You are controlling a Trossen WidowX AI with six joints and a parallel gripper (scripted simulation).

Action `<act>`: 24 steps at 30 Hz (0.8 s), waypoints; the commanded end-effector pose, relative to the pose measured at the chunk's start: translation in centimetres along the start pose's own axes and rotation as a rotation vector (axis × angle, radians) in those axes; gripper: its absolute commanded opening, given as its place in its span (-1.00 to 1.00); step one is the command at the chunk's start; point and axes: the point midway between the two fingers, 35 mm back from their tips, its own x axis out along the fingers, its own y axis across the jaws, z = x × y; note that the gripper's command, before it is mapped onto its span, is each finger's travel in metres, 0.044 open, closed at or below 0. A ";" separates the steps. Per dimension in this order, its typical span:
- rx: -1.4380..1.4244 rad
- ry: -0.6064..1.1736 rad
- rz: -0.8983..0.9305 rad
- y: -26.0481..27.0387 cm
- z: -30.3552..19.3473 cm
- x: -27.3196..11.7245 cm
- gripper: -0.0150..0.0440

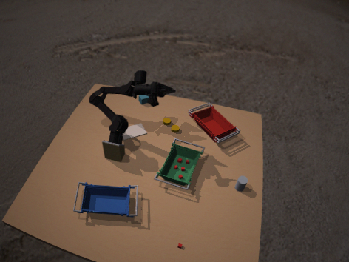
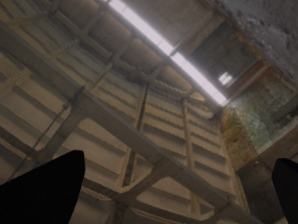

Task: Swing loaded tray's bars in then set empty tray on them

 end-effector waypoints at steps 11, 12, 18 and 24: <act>0.271 -0.134 -0.028 -0.5 1.1 1.8 -0.11; 0.381 -0.190 -0.030 -0.7 1.6 2.6 -0.20; 1.031 -0.541 0.068 -2.3 5.1 6.3 -0.21; 1.631 -0.874 0.389 -4.3 9.1 9.1 -0.21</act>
